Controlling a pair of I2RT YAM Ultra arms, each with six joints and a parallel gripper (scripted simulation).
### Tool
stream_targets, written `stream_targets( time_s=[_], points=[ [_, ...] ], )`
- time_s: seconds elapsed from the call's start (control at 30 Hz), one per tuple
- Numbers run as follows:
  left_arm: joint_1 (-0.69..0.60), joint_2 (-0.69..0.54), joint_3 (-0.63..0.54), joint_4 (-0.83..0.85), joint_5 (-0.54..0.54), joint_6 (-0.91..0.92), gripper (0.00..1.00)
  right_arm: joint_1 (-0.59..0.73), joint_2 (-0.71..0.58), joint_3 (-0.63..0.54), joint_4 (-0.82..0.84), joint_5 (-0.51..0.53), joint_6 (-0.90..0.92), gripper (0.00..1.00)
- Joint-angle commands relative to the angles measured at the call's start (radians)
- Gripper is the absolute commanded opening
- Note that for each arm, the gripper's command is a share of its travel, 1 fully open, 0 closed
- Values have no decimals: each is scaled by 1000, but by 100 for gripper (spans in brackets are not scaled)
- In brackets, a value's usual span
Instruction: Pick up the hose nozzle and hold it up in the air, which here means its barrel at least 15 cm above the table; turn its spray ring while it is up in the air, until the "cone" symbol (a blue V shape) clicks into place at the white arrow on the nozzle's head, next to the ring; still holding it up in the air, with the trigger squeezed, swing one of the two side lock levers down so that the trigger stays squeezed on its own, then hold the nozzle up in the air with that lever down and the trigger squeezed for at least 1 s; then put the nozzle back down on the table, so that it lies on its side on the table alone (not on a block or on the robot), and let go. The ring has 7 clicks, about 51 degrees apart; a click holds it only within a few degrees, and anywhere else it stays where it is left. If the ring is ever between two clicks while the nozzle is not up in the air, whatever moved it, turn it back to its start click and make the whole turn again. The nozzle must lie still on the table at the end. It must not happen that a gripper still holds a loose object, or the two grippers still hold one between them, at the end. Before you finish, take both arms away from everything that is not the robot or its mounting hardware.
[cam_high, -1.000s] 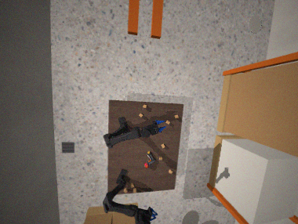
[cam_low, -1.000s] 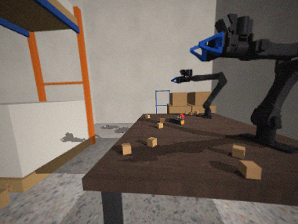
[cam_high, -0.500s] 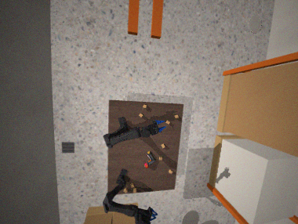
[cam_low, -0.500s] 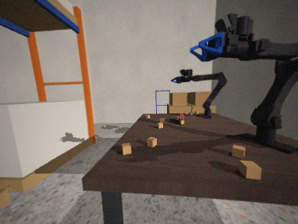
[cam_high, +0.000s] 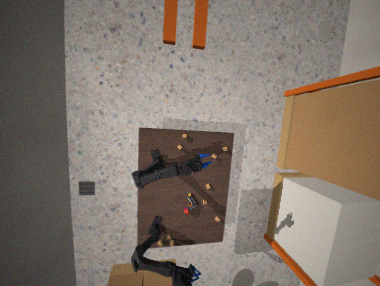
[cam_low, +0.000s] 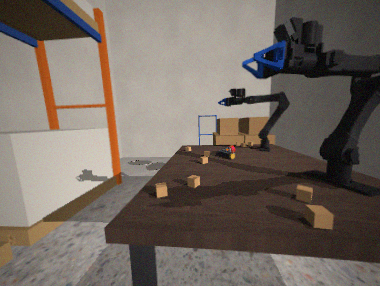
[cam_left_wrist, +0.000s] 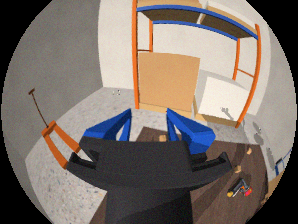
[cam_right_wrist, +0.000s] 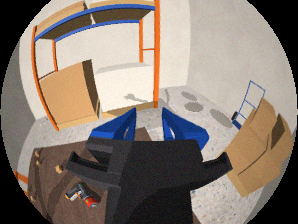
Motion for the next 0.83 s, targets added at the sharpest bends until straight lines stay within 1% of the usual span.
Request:
stream_targets(
  time_s=[0.0, 0.8],
  points=[
    [3, -25, 18, 4, -5, -8, 51, 13, -17, 46, 21, -5, 3, 37],
    [5, -25, 26, -1, -5, -9, 51, -5, -16, 52, 20, -1, 3, 37]
  ],
)
